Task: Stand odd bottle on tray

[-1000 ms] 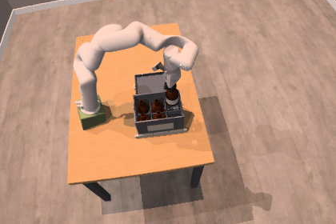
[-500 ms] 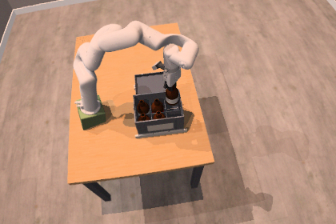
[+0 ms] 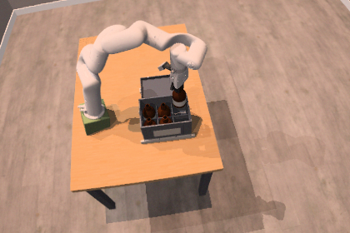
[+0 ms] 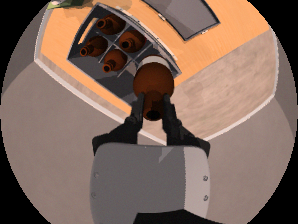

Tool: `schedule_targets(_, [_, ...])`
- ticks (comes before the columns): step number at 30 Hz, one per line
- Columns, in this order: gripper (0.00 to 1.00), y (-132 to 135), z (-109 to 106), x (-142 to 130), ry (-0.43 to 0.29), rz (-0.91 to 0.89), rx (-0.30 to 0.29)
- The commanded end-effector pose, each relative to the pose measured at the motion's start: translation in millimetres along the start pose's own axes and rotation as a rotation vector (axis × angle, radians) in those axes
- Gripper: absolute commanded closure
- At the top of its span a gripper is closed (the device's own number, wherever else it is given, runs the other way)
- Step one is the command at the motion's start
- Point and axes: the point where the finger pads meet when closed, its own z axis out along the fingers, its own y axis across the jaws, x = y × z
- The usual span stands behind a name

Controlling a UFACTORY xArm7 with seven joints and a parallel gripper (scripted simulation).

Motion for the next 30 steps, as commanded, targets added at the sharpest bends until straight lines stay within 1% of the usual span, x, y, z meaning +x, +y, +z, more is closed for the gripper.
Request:
schedule_targets(1, [1.00, 0.1, -6.7, -0.7, -0.003, 0.000, -0.002])
schedule_targets(15, [1.00, 0.1, -15.1, -0.7, -0.003, 0.000, -0.002])
schedule_targets(30, [1.00, 0.1, -16.5, -0.7, -0.003, 0.000, -0.002])
